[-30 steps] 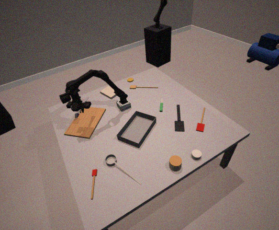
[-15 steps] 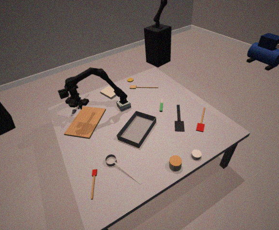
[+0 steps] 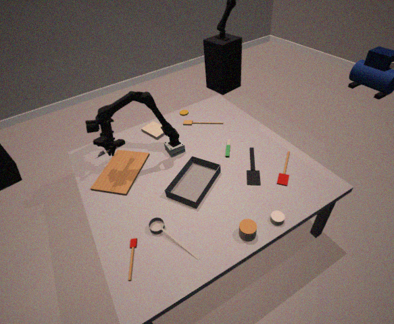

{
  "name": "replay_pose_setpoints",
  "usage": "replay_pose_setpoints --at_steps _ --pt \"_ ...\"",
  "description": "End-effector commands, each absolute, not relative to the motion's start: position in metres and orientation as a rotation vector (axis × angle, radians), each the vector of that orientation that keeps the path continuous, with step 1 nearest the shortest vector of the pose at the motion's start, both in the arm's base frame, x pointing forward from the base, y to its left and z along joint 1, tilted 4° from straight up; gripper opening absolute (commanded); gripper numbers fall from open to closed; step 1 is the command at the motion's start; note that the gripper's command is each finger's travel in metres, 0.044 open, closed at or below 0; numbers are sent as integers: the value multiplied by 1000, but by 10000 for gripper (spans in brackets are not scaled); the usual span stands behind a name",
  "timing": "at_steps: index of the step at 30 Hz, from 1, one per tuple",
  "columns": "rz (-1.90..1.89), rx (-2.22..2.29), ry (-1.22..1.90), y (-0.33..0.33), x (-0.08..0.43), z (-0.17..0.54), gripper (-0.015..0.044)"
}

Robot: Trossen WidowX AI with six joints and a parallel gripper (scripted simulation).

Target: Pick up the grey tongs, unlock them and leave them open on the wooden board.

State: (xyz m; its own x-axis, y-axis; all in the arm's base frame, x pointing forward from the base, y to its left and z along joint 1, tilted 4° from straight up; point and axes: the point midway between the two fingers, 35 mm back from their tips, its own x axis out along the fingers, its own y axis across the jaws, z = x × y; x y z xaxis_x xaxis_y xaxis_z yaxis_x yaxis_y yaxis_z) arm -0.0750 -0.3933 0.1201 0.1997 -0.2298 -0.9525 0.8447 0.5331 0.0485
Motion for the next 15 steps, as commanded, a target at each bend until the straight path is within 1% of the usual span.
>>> replay_pose_setpoints --at_steps 1,15 --pt "-853 636 1040 -394 -76 122 -150" --pt "-913 480 720 -391 -83 134 -150"
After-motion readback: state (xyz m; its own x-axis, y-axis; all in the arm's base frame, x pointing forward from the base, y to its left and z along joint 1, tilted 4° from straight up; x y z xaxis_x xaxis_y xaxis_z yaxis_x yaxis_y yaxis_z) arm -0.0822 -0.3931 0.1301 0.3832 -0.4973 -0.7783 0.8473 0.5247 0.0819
